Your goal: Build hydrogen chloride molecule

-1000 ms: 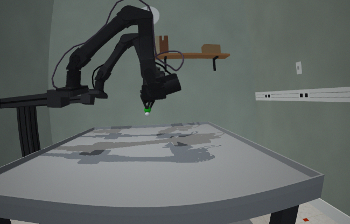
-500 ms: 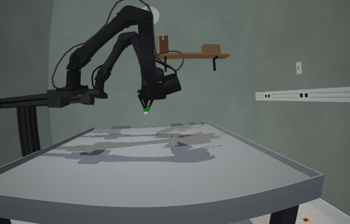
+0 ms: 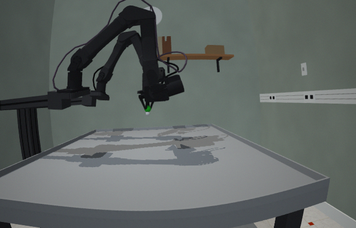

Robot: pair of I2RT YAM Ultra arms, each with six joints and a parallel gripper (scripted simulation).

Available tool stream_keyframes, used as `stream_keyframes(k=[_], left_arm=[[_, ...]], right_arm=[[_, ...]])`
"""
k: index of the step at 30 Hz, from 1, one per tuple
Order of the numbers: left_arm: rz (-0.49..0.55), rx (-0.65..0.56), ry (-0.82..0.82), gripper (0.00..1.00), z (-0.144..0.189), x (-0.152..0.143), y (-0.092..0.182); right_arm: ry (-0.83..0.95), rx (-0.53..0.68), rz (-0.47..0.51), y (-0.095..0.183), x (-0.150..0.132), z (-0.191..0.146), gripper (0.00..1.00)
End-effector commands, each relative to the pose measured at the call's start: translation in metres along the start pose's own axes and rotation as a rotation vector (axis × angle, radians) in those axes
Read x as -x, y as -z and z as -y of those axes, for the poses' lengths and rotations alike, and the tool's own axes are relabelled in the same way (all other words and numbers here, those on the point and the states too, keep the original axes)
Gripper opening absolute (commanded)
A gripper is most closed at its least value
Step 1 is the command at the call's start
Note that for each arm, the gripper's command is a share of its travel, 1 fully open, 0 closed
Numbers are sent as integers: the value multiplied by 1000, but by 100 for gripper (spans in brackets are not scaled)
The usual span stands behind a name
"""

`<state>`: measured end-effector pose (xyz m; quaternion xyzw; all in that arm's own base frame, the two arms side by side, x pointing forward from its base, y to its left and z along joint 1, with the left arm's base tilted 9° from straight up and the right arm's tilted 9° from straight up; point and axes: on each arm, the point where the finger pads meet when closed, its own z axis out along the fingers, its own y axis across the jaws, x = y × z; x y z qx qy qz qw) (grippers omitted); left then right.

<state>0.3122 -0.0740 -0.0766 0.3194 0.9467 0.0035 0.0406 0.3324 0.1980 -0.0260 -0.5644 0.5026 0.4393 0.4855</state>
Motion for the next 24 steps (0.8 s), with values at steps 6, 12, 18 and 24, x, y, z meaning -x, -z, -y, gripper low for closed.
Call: stream_keyframes(k=[6, 12, 18, 24], left_arm=[[-78, 86, -207, 0, -3, -19, 14], [-116, 127, -300, 0, -8, -25, 20], [-79, 119, -284, 0, -6, -16, 23], [-58, 231, -133, 0, -24, 7, 10]], right_arm=[[43, -1, 17, 2, 12, 13, 36], [43, -1, 17, 2, 12, 13, 36], [43, -1, 17, 2, 12, 13, 36], [23, -11, -48, -2, 19, 23, 36]])
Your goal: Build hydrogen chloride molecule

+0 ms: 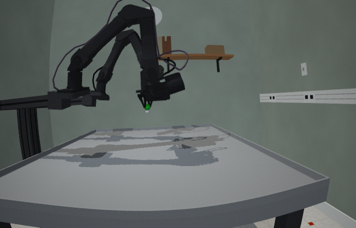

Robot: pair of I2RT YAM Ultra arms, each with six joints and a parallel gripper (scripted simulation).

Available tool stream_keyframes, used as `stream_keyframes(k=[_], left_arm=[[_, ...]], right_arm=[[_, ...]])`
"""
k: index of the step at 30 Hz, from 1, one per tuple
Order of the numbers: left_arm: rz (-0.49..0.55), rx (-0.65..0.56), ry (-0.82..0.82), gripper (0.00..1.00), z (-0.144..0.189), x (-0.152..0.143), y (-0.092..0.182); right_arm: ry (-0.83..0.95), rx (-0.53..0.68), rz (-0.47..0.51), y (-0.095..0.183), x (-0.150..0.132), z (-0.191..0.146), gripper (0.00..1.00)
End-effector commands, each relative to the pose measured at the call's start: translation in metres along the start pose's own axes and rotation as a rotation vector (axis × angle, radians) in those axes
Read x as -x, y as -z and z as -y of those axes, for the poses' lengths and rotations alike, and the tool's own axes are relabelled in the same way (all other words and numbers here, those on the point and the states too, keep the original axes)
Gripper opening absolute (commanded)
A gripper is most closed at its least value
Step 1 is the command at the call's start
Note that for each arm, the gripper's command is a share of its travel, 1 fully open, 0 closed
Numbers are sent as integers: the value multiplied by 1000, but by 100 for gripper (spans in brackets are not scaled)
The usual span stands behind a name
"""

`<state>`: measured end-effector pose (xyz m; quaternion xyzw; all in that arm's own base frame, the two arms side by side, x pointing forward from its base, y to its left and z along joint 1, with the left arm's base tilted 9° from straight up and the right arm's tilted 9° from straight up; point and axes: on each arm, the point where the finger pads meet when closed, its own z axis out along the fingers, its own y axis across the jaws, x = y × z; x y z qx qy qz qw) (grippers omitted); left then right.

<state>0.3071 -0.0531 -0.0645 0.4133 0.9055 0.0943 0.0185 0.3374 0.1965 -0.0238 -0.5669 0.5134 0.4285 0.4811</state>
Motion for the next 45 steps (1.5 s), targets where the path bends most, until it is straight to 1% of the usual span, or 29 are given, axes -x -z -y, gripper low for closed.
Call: stream_keyframes(k=[1, 4, 6, 10, 16, 20, 21, 23, 24, 27, 29, 30, 34, 38, 40, 44, 45], left_arm=[[17, 99, 117, 0, -16, 22, -5], [7, 161, 208, 0, -23, 28, -12], [7, 161, 208, 0, -23, 28, -12], [-1, 229, 301, 0, -27, 36, -22], [1, 330, 436, 0, -29, 45, -38], [15, 399, 527, 0, -30, 51, -47], [21, 415, 549, 0, -31, 52, -49], [21, 415, 549, 0, -31, 52, -49], [20, 434, 569, 0, -30, 52, -52], [39, 476, 627, 0, -31, 56, -58], [44, 489, 641, 0, -30, 58, -60], [54, 520, 679, 0, -28, 57, -66], [99, 594, 775, 0, -28, 61, -74], [155, 659, 861, 0, -26, 66, -82], [155, 659, 861, 0, -26, 66, -82], [216, 720, 945, 0, -24, 69, -89], [232, 735, 964, 0, -23, 70, -91]], right_arm=[[19, -11, -33, -1, 18, 21, 36], [-2, -52, -75, 8, 20, 33, 36], [-2, -52, -75, 8, 20, 33, 36], [-12, -62, -119, 3, 29, 37, 36], [-16, -157, -186, 22, 44, 64, 36], [-29, -189, -227, 21, 56, 70, 36], [-32, -211, -238, 25, 59, 75, 36], [-32, -211, -238, 25, 59, 75, 36], [-38, -232, -250, 30, 62, 79, 36], [-41, -293, -279, 41, 75, 94, 36], [-45, -320, -297, 41, 84, 98, 36], [-42, -336, -304, 42, 91, 102, 36], [-70, -444, -340, 63, 107, 116, 36], [-87, -522, -363, 69, 130, 124, 36], [-87, -522, -363, 69, 130, 124, 36], [-108, -646, -376, 96, 154, 138, 36], [-110, -669, -377, 99, 160, 139, 36]])
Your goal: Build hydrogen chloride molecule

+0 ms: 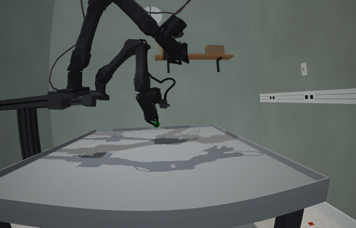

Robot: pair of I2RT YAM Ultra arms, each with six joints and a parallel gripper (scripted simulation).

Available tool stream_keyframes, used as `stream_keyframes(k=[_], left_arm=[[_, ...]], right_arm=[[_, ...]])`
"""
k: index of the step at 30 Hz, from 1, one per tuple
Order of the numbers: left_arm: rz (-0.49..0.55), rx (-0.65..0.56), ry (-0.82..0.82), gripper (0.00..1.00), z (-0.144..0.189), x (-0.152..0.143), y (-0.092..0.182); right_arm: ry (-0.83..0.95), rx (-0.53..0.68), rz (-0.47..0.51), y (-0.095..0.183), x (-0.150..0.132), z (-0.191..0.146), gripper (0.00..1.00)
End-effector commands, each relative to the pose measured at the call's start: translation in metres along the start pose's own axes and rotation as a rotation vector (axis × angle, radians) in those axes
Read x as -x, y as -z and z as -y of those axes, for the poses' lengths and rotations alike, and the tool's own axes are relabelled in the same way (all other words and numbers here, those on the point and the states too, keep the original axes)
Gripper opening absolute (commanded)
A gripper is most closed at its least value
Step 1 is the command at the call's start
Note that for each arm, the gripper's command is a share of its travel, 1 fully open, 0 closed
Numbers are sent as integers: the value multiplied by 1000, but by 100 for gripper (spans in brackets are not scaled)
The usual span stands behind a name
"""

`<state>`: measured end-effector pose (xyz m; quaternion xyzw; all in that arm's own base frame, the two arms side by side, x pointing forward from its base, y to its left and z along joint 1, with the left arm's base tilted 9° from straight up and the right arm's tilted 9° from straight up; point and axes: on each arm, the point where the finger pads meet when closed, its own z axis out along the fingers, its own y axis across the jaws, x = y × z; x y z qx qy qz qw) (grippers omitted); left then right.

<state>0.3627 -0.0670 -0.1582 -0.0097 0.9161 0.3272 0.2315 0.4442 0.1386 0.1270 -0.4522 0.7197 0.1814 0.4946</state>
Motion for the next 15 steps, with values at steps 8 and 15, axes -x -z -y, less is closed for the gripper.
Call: stream_keyframes(k=[8, 15], left_arm=[[221, 125, 340, 0, 20, 10, -3], [309, 148, 463, 0, 27, 3, -5]], right_arm=[[-90, -292, 8, 58, 66, 51, 36], [-127, -392, 37, 82, 93, 58, 36]])
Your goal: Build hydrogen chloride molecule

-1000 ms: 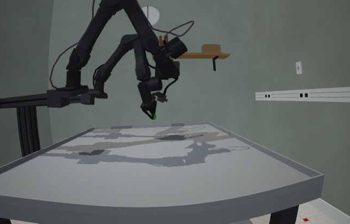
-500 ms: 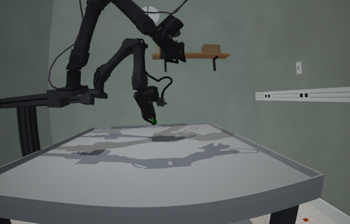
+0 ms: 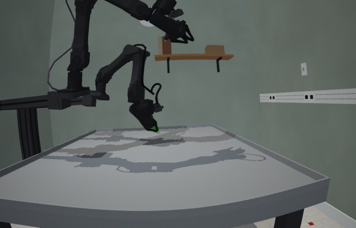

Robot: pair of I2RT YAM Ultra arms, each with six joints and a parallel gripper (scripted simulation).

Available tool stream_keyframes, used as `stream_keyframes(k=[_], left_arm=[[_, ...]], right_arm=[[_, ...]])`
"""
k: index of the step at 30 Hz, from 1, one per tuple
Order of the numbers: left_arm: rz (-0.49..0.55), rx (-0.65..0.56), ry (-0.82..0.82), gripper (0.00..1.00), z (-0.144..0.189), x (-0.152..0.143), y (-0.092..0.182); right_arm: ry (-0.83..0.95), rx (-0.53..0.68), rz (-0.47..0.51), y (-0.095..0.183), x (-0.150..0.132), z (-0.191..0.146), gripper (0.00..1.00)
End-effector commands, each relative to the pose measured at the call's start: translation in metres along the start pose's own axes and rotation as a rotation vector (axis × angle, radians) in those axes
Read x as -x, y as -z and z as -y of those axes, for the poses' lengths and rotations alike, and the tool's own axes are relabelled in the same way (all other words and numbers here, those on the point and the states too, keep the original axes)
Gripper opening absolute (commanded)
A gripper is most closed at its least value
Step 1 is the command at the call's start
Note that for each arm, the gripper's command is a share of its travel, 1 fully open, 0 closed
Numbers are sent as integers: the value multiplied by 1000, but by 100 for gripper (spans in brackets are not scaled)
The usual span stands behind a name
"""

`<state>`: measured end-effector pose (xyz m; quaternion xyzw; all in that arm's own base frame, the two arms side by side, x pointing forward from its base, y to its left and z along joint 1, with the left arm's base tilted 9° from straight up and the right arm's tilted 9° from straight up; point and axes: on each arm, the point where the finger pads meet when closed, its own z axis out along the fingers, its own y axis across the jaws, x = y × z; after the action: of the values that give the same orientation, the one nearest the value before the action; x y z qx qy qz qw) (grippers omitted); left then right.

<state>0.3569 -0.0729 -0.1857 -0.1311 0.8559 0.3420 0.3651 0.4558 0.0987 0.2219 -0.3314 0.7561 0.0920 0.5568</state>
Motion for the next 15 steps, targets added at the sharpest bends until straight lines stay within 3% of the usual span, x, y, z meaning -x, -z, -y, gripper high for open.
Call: stream_keyframes(k=[1, 8, 12, 15], left_arm=[[122, 31, 183, 0, 12, 16, 5], [218, 40, 304, 0, 15, 2, 6], [262, 38, 359, 0, 15, -5, 7], [273, 37, 377, 0, 16, -5, 7]], right_arm=[[-41, -100, 27, 20, 34, 19, 36], [-110, -250, 90, 58, 70, 38, 36], [-164, -350, 119, 85, 81, 55, 36], [-179, -364, 123, 89, 83, 54, 36]])
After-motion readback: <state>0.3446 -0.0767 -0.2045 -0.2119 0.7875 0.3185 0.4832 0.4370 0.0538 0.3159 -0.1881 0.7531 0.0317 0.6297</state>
